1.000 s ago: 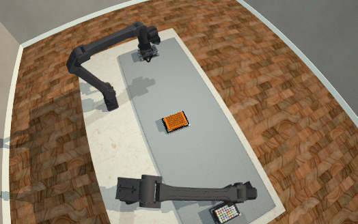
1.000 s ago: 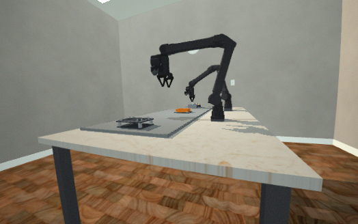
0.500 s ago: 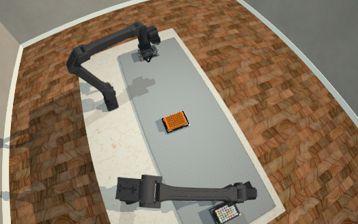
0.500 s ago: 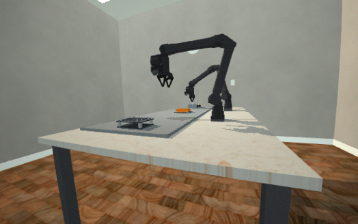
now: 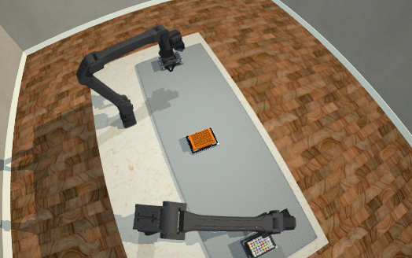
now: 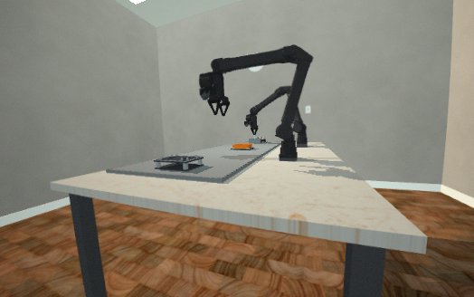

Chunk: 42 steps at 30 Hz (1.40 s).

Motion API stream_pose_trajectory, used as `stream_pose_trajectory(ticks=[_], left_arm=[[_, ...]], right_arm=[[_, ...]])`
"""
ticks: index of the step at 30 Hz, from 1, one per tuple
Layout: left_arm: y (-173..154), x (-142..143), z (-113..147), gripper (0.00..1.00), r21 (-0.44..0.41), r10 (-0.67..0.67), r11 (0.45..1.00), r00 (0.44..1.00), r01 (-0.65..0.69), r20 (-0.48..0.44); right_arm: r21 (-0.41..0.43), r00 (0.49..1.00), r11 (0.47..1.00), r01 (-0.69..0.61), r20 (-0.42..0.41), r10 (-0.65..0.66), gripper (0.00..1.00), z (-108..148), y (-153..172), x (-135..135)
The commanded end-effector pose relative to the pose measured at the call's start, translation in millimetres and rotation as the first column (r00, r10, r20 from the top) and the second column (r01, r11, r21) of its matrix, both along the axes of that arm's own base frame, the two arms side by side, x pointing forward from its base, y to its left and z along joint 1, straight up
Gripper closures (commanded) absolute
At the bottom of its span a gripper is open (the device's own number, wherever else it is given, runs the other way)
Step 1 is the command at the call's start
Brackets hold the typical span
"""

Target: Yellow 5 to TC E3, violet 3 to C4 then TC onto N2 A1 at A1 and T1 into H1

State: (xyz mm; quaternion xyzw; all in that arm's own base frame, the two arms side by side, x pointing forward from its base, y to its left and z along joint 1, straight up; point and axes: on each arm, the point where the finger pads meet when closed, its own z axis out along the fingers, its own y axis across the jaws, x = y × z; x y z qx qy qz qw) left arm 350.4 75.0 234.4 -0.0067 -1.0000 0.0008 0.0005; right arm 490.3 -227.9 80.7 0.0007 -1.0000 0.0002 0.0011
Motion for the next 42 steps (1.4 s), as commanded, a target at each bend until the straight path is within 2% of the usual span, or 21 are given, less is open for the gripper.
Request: stream_pose_trajectory(ticks=[1, 9, 28, 42], left_arm=[[1.8, 8.9, 13.9, 0.00, 0.009, -0.001, 1.000, 0.999, 0.001, 0.036], [1.8, 8.9, 13.9, 0.00, 0.009, -0.001, 1.000, 0.999, 0.001, 0.036], [1.8, 8.9, 13.9, 0.00, 0.009, -0.001, 1.000, 0.999, 0.001, 0.036], [1.8, 8.9, 13.9, 0.00, 0.009, -0.001, 1.000, 0.999, 0.001, 0.036]], right_arm=[[-0.012, 0.999, 1.000, -0.002, 0.033, 0.003, 0.76, 16.0, 5.9, 4.5], [-0.012, 0.999, 1.000, -0.002, 0.033, 0.003, 0.76, 15.9, 6.0, 4.4], [-0.012, 0.999, 1.000, -0.002, 0.033, 0.003, 0.93, 15.9, 6.0, 4.4], [-0.012, 0.999, 1.000, -0.002, 0.033, 0.003, 0.93, 15.9, 5.9, 4.4]])
